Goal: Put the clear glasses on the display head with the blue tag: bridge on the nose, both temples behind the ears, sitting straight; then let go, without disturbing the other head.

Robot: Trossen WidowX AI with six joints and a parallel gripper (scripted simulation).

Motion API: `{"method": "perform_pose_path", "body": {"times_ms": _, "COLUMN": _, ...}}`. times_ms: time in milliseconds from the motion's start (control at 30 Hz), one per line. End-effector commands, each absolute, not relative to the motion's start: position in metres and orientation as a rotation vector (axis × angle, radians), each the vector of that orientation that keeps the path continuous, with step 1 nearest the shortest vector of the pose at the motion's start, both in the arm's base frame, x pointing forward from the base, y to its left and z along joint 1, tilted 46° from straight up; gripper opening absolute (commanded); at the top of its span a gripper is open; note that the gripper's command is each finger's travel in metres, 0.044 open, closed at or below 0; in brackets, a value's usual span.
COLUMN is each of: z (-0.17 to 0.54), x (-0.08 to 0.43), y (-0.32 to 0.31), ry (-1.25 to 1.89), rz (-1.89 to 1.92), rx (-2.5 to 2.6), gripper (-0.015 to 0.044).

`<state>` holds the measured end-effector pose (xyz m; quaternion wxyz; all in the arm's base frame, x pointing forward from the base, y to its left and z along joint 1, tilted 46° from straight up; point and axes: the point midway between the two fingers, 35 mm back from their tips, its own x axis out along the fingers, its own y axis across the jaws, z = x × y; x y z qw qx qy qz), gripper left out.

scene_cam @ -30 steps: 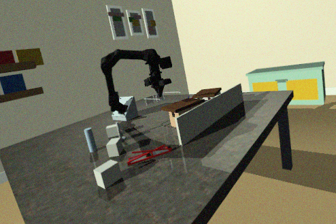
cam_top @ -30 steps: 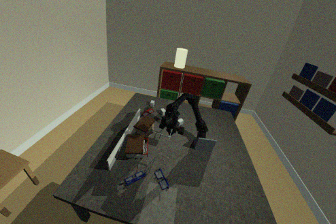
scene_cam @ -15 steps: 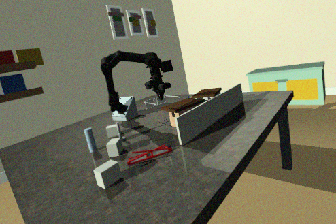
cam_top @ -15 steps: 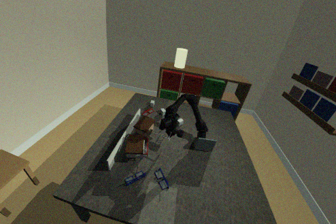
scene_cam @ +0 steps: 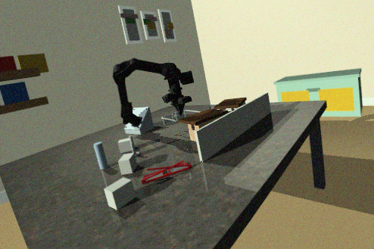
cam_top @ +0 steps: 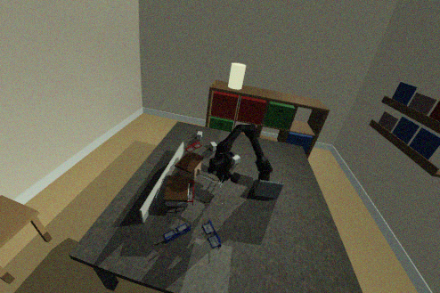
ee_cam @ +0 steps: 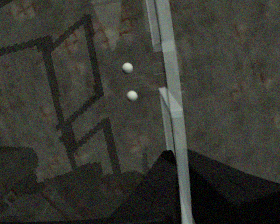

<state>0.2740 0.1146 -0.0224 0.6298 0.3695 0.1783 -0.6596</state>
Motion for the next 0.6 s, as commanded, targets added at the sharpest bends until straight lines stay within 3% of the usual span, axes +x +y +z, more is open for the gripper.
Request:
{"method": "perform_pose_path", "body": {"times_ms": 0, "z": -0.026, "x": 0.275, "y": 0.111, "ry": 0.41, "rz": -1.505, "rx": 0.841, "gripper": 0.0}}
{"method": "perform_pose_path", "body": {"times_ms": 567, "z": -0.024, "x": 0.292, "y": 0.107, "ry": 0.407, "rz": -1.501, "rx": 0.841, "gripper": 0.0}}
